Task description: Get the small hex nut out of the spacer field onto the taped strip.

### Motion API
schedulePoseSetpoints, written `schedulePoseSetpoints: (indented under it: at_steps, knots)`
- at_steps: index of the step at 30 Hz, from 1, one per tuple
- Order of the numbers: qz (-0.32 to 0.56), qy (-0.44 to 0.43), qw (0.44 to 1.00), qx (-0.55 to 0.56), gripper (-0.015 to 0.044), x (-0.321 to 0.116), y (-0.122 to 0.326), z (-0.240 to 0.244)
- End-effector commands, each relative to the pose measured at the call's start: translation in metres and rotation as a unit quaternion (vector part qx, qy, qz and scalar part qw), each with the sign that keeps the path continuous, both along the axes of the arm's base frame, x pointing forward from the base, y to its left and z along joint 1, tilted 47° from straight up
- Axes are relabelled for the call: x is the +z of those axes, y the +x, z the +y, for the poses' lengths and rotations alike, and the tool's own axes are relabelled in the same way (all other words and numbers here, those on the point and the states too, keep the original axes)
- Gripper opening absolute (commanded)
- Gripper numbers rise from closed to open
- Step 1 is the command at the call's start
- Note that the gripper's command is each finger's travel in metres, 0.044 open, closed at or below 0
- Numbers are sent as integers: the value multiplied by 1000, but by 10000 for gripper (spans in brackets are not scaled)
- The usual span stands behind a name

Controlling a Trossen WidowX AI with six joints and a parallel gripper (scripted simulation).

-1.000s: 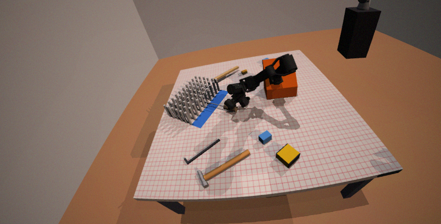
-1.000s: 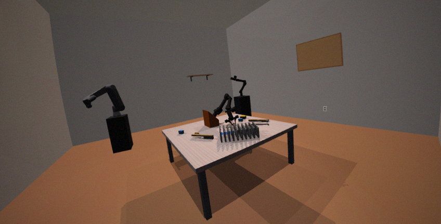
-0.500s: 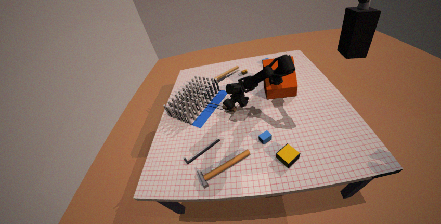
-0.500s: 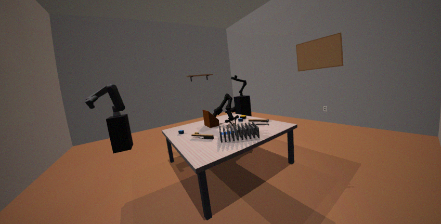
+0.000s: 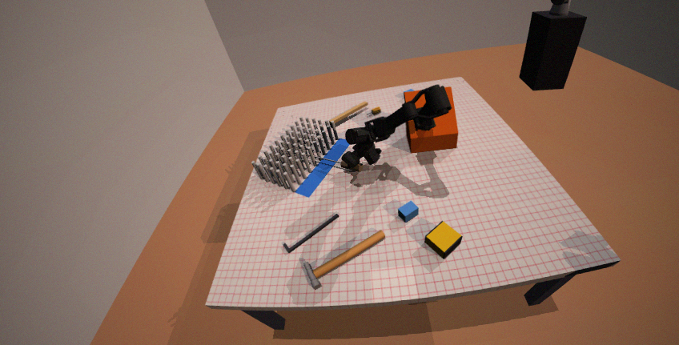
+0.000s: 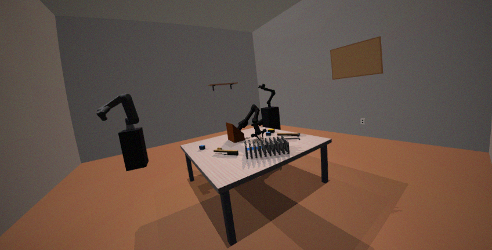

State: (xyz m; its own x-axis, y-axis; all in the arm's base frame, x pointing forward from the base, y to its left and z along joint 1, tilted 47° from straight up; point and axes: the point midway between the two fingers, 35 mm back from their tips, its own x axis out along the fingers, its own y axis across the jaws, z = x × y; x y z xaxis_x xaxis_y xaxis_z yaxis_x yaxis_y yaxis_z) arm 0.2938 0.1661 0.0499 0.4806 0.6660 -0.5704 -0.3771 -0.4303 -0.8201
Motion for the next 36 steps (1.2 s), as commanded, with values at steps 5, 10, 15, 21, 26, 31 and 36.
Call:
schedulePoseSetpoints:
  at_steps: [5,10,15,21,26,31,36]
  knots:
    - [-7,1,1000,-1,0,1,8,-2]
    - [-7,1,1000,-1,0,1,10,-2]
    - [-7,1,1000,-1,0,0,13,-3]
    - [-7,1,1000,-1,0,-1,16,-3]
    - [-7,1,1000,-1,0,-2,19,-4]
    - [-7,1,1000,-1,0,-3,21,-5]
    - [-7,0,1000,-1,0,-4,24,-5]
